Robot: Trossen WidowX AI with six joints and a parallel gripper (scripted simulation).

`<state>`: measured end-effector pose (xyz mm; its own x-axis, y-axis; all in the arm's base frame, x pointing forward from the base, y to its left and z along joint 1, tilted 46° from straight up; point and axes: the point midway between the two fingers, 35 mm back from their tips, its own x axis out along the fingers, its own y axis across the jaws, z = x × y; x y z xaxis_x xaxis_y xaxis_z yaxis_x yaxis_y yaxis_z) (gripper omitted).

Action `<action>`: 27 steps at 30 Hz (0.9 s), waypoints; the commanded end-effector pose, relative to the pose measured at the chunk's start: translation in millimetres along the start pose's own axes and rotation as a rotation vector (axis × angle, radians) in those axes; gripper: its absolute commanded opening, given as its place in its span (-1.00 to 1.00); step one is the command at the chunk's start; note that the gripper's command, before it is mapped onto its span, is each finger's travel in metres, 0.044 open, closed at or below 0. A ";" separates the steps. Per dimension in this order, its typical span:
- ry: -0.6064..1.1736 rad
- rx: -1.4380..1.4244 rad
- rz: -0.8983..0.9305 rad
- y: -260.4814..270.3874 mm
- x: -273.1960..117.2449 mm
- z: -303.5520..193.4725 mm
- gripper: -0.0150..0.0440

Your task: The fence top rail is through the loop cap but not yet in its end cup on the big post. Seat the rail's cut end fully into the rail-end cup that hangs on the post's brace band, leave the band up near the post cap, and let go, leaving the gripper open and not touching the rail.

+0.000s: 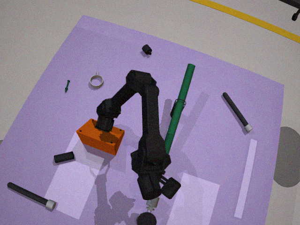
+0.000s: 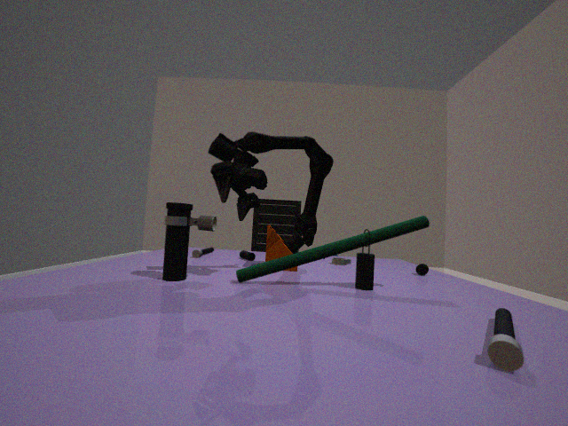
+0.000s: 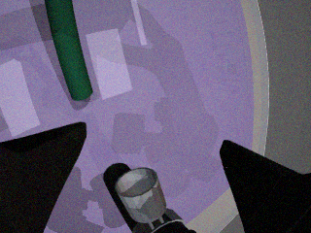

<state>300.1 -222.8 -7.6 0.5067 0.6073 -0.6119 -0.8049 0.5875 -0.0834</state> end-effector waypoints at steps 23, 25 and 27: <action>0.063 1.385 -0.087 23.3 -70.1 99.2 1.00; 0.063 1.385 -0.087 23.3 -70.1 99.2 1.00; 0.063 1.385 -0.087 23.3 -70.1 99.2 1.00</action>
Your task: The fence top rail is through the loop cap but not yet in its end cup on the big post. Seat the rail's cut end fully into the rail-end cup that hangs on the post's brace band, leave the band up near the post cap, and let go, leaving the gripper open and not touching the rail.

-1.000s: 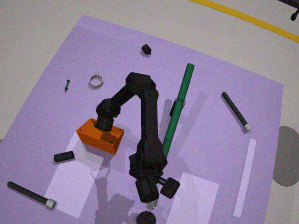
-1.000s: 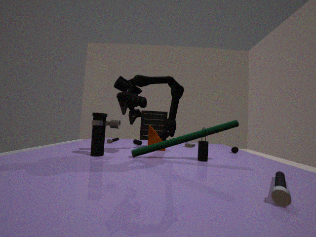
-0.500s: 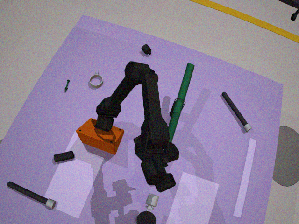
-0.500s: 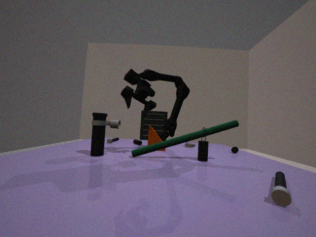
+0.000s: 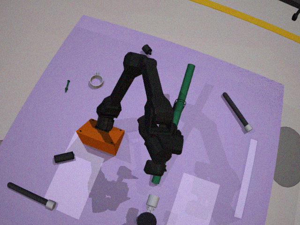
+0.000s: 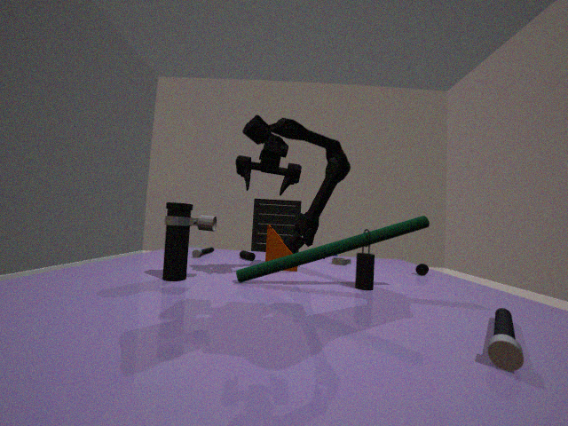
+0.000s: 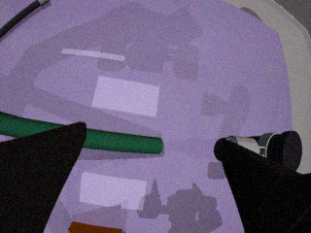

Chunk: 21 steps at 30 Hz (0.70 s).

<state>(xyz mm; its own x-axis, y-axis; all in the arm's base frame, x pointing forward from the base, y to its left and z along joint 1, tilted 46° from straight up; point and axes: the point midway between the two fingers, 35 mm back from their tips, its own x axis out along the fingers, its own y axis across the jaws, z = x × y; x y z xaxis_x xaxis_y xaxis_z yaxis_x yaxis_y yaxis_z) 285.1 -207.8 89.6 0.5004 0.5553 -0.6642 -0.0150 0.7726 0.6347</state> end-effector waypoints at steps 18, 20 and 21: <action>0.183 0.710 -0.028 42.9 26.0 -9.4 1.00; 0.254 0.890 -0.057 51.8 40.2 -14.0 1.00; 0.289 0.979 -0.078 56.3 47.1 -16.5 1.00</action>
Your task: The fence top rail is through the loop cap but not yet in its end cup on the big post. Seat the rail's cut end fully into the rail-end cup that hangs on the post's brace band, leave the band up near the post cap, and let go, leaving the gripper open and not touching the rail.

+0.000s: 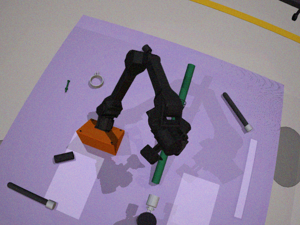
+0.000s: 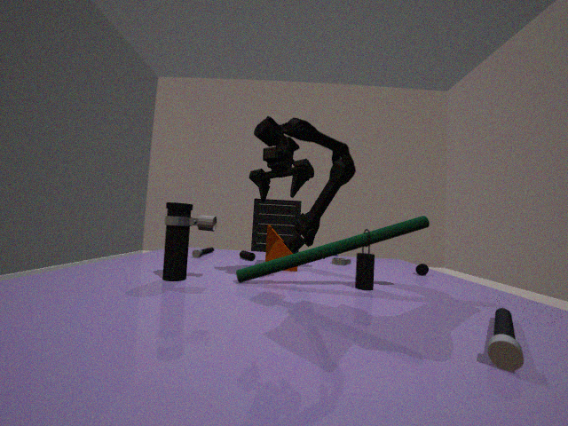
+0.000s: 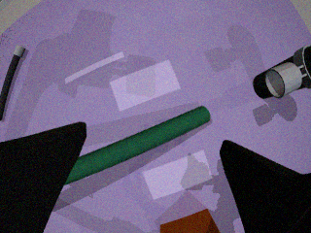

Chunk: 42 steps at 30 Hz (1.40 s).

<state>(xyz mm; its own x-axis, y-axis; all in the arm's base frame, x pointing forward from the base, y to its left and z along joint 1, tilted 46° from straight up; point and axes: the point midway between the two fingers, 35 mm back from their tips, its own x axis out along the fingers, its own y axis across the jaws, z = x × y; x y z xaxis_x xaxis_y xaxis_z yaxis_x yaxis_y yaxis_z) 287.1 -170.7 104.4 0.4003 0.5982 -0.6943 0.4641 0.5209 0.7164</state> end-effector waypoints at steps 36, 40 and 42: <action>0.287 0.996 -0.315 22.7 111.2 -59.0 1.00; 0.287 0.996 -0.315 22.5 112.3 -59.4 1.00; 0.287 0.996 -0.314 22.0 116.7 -61.1 1.00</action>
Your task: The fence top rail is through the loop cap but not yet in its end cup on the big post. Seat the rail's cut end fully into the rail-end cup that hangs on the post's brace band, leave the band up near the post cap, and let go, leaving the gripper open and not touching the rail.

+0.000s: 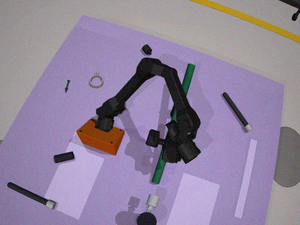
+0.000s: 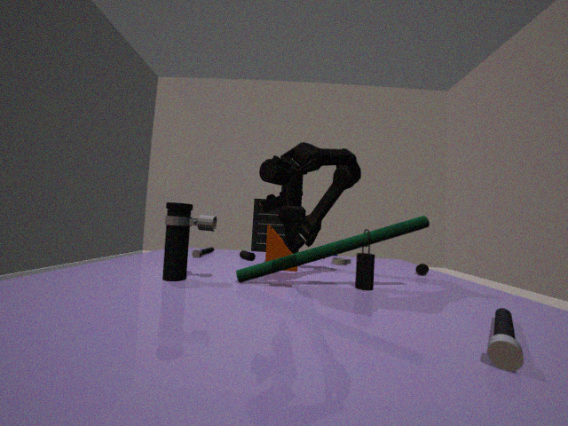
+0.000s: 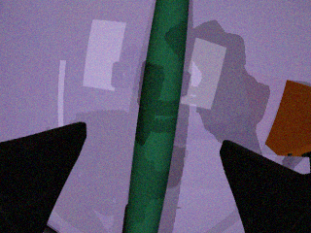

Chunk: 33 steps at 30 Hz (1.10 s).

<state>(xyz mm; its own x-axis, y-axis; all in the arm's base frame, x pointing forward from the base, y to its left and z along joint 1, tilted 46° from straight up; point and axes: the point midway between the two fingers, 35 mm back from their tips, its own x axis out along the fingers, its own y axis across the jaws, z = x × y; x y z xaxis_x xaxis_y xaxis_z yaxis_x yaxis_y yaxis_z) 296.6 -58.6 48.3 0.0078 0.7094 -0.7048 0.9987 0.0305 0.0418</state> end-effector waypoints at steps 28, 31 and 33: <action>0.004 0.004 0.005 0.7 50.4 -0.8 1.00; 0.004 0.004 0.005 0.6 55.2 -0.9 1.00; 0.004 0.004 0.005 0.6 58.5 -1.0 1.00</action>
<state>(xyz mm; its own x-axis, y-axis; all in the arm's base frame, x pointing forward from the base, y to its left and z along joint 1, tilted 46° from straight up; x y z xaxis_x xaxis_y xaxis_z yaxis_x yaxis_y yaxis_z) 299.7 -22.6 13.7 0.0165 0.7070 -0.7071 0.9983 0.0277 0.0510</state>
